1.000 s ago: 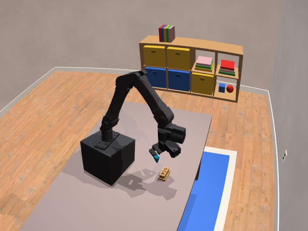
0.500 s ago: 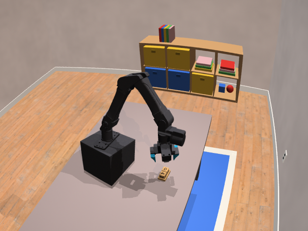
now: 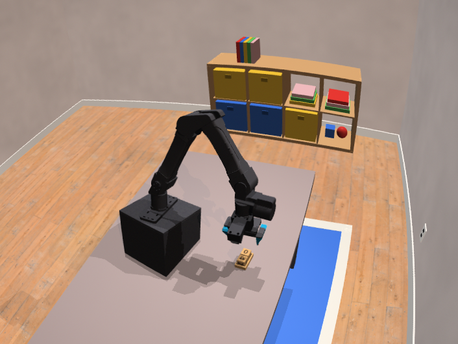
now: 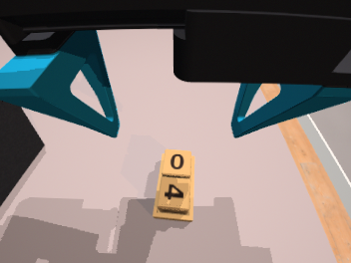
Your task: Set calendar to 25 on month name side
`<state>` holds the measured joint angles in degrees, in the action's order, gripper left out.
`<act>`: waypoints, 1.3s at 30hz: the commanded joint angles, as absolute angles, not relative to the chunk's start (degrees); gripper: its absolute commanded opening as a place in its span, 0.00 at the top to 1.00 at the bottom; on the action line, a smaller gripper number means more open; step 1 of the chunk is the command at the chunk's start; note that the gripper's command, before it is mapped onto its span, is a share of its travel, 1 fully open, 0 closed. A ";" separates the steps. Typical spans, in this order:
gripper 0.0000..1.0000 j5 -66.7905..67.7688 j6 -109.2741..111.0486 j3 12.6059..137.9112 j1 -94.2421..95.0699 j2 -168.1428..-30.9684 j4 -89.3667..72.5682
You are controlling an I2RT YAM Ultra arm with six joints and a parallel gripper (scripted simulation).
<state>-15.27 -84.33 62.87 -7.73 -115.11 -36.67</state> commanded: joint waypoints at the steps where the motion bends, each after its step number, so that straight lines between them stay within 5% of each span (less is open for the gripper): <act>1: 0.00 -15.21 -89.05 63.04 -7.80 -114.77 -36.23; 2: 0.00 -15.21 -89.08 63.04 -7.80 -114.77 -36.23; 3: 0.53 -15.21 -89.08 63.04 -7.80 -114.77 -36.23; 39: 0.53 -15.21 -89.09 63.03 -7.79 -114.78 -36.21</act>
